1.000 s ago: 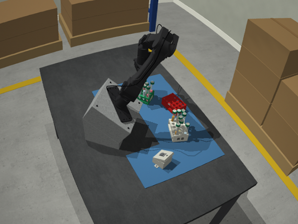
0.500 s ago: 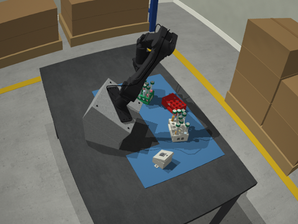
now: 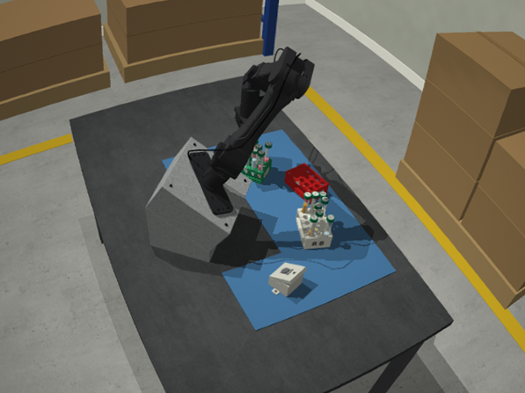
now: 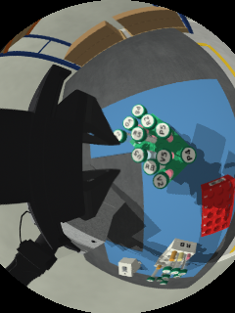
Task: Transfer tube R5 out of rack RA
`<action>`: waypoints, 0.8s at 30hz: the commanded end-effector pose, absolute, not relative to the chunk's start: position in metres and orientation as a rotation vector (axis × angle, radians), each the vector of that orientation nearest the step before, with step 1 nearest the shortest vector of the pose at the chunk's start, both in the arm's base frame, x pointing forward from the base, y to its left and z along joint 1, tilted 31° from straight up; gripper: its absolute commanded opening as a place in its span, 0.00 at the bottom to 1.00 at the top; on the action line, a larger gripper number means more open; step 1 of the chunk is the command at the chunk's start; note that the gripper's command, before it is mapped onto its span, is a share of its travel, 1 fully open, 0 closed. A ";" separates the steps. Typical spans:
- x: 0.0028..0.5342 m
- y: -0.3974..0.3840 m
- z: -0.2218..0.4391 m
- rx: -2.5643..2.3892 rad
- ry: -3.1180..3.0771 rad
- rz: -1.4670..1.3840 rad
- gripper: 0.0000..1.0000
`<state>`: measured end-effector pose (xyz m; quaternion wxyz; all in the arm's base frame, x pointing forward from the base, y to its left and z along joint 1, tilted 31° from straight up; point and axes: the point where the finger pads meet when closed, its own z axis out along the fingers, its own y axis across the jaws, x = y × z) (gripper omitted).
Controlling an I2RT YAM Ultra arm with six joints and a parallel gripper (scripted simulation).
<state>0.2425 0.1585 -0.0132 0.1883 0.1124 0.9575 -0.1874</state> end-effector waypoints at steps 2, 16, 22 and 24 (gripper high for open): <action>0.254 0.173 -0.014 0.280 2.664 -0.474 0.30; 0.258 0.149 -0.041 0.291 2.678 -0.524 0.30; 0.259 0.145 -0.048 0.290 2.680 -0.530 0.30; 0.258 0.146 -0.049 0.280 2.680 -0.528 0.30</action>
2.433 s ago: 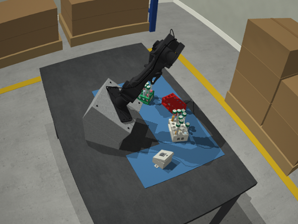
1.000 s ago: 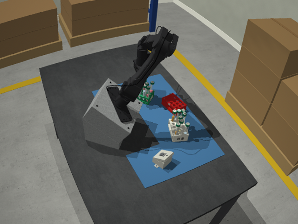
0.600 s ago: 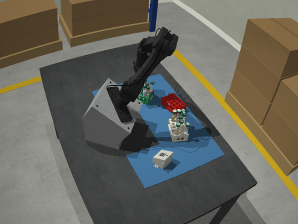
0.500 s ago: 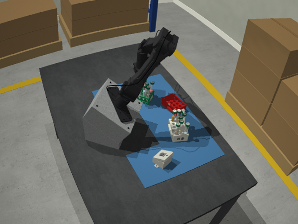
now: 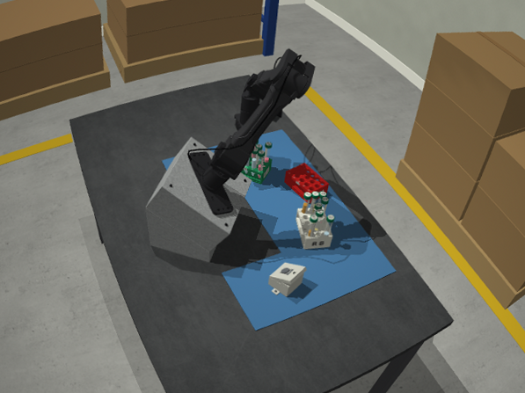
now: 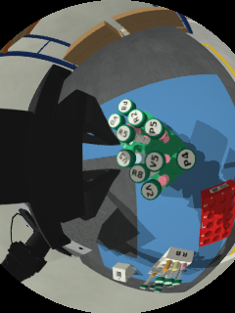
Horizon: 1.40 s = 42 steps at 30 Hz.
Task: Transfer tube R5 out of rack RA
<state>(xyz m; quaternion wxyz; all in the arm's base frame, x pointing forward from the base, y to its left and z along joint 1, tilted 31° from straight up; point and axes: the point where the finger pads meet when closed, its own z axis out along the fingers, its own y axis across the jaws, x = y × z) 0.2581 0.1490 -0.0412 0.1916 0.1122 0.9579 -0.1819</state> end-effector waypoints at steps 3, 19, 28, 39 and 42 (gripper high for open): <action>0.264 0.154 -0.042 0.284 2.666 -0.485 0.30; 0.261 0.144 -0.048 0.290 2.673 -0.508 0.30; 0.261 0.141 -0.054 0.287 2.679 -0.523 0.30; 0.263 0.143 -0.057 0.280 2.675 -0.510 0.30; 0.260 0.136 -0.060 0.283 2.681 -0.528 0.30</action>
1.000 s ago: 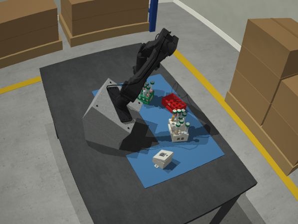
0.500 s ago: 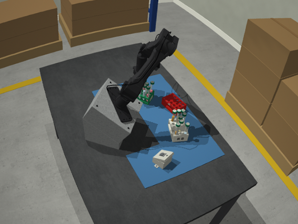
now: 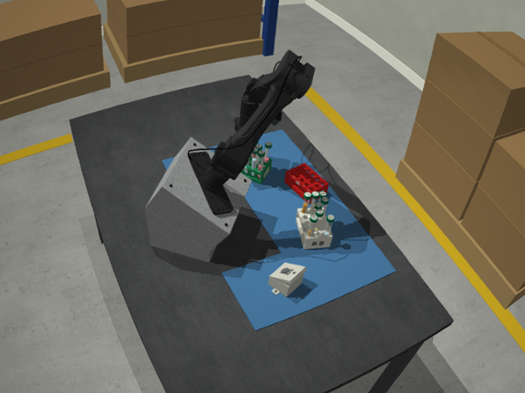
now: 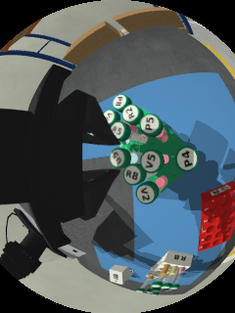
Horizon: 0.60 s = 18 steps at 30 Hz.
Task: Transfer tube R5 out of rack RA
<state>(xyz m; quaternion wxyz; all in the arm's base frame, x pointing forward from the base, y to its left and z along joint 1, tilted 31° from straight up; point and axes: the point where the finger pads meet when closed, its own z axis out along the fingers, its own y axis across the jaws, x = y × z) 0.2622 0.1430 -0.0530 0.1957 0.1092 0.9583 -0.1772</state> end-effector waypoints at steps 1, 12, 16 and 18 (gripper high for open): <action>0.260 0.137 -0.060 0.284 2.681 -0.527 0.30; 0.275 0.152 -0.049 0.301 2.652 -0.454 0.30; 0.275 0.152 -0.049 0.301 2.652 -0.454 0.00; 0.275 0.152 -0.049 0.301 2.652 -0.454 0.00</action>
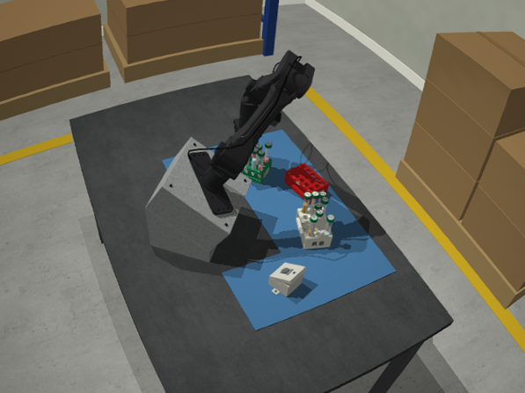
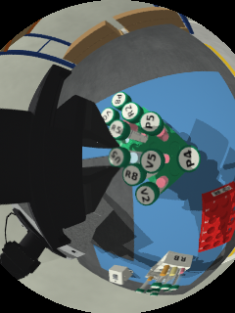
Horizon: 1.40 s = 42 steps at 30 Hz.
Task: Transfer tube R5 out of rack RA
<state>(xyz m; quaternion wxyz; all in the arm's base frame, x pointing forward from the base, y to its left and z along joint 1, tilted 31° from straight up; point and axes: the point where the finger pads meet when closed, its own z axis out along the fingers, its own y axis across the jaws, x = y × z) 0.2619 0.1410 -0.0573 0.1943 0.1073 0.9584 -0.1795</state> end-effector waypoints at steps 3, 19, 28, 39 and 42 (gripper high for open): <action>0.275 0.152 -0.049 0.301 2.652 -0.454 0.00; 0.275 0.152 -0.049 0.301 2.652 -0.454 0.00; 0.269 0.155 -0.041 0.300 2.654 -0.458 0.00; 0.266 0.159 -0.033 0.300 2.655 -0.457 0.00; 0.264 0.160 -0.031 0.300 2.655 -0.457 0.00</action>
